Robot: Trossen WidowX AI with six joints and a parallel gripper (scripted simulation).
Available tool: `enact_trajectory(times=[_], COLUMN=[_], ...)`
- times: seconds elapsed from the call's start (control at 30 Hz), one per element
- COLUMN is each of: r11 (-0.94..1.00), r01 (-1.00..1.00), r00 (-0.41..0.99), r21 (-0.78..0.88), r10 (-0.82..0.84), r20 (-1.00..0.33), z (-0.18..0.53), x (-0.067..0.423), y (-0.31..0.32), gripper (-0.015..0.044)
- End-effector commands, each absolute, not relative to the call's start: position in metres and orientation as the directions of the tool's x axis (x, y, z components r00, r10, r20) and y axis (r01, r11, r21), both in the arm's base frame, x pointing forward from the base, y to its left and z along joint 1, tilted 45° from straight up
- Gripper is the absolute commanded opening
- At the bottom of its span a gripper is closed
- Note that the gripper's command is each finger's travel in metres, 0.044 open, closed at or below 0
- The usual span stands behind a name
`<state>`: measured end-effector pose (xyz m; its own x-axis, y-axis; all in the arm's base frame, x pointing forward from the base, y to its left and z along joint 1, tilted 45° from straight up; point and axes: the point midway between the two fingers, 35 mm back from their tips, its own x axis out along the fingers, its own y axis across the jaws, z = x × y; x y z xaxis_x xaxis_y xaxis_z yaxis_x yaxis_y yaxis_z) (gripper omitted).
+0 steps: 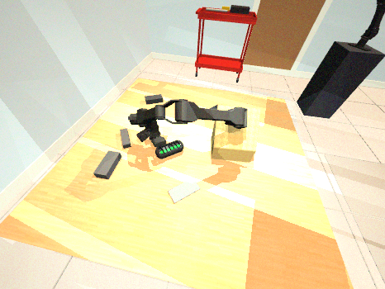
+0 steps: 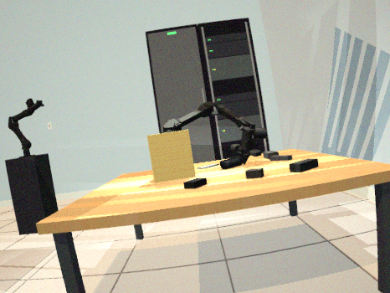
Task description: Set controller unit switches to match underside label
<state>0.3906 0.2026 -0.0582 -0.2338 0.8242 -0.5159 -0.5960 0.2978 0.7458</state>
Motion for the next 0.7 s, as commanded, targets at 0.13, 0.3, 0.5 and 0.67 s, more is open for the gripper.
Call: enact_trajectory(times=[0.13, 0.3, 0.5, 0.67], r11=[0.296, 0.296, 0.296, 0.296], r01=[-0.59, -0.59, -0.589, -0.589], r00=[-0.234, -0.234, -0.234, -0.235], r21=[0.751, 0.751, 0.752, 0.752], r10=[0.827, 0.827, 0.828, 0.828], r20=[-0.51, -0.51, -0.51, -0.51], z=[-0.056, -0.0549, -0.0536, -0.0525], x=[0.3882, 0.387, 0.3855, 0.3843], y=[0.2051, 0.2062, 0.2074, 0.2084], gripper=[0.0, 0.0, 0.0, 0.0])
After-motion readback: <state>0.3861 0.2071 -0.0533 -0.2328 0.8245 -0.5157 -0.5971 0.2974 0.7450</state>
